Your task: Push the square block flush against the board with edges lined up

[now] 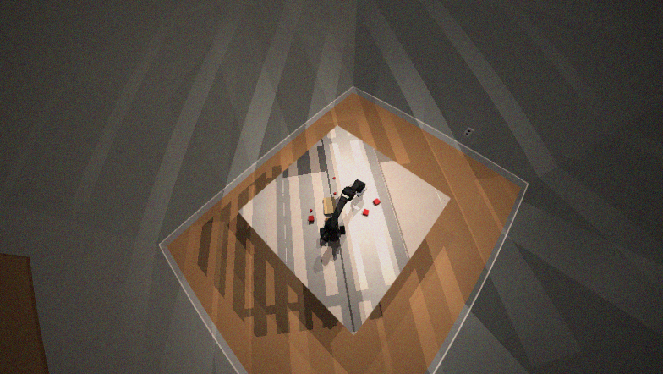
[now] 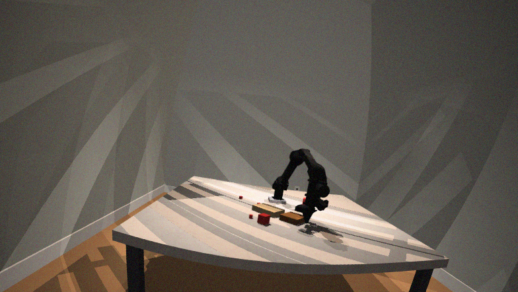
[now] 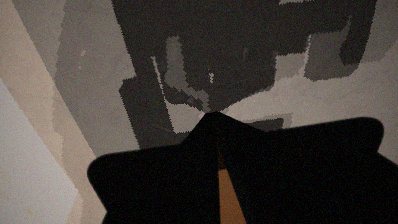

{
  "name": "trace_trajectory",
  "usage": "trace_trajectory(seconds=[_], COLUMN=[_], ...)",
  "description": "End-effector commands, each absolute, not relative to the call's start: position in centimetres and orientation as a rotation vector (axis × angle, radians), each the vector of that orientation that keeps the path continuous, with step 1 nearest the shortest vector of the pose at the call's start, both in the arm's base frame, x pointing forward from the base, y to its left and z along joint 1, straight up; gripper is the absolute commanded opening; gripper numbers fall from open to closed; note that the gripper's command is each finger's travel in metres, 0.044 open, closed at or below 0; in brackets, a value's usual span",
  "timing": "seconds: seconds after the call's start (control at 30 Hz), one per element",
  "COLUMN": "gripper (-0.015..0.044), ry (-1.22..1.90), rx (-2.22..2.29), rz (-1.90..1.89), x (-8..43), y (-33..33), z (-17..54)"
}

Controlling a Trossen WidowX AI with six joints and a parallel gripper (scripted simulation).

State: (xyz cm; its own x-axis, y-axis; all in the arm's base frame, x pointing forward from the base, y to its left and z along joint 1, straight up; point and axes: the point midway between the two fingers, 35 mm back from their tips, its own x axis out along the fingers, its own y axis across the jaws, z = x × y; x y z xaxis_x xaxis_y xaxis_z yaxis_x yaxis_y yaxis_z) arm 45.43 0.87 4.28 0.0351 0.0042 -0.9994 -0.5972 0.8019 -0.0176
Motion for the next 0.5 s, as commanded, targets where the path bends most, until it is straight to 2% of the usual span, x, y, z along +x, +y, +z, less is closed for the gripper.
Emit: trace_trajectory(seconds=[0.0, 0.47], gripper=[0.0000, 0.0000], ry=[1.470, 1.471], rx=[-0.511, -0.511], rz=[0.497, 0.497], x=[45.4, 44.2], y=[0.9, -0.3], z=[3.8, 3.7])
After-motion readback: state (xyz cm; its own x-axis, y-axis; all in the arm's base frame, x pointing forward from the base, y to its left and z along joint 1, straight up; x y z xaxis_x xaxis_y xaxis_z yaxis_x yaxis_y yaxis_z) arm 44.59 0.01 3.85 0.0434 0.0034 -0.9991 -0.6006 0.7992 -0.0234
